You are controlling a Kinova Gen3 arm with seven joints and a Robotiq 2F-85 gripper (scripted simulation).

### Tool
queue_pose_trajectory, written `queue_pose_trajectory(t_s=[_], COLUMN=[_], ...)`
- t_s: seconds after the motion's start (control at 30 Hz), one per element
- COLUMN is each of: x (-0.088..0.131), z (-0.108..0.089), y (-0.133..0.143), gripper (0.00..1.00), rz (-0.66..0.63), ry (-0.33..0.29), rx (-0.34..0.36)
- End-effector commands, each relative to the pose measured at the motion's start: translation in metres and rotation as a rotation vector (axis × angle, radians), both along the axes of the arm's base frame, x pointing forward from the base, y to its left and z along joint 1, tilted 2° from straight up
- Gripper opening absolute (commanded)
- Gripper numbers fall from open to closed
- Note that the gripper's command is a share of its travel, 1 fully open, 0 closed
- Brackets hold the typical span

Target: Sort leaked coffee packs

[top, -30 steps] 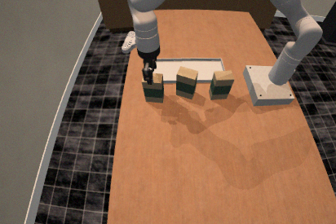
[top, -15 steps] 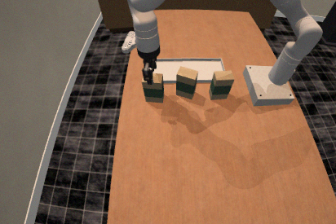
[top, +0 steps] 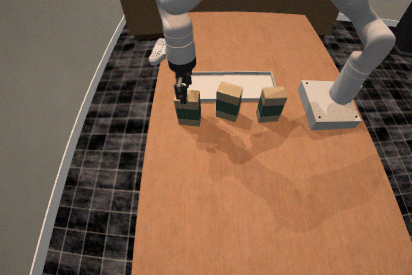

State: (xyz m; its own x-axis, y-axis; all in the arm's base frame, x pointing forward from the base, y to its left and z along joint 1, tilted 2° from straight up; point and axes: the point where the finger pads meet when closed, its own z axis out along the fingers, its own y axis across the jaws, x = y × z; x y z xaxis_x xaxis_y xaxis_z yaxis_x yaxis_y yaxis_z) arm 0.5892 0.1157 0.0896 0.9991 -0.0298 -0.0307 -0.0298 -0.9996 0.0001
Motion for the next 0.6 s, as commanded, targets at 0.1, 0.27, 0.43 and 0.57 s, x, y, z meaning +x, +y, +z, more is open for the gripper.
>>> queue_pose_trajectory(t_s=[0.1, 0.27, 0.43, 0.57], x=[0.001, 0.001, 0.0, 0.0], z=[0.001, -0.001, -0.009, -0.014], y=[0.0, 0.0, 0.0, 0.0], gripper=[0.82, 0.82, 0.82, 0.82], rz=[0.0, 0.0, 0.0, 0.0], ry=[-0.002, -0.002, -0.002, -0.002], rx=[0.0, 0.0, 0.0, 0.0])
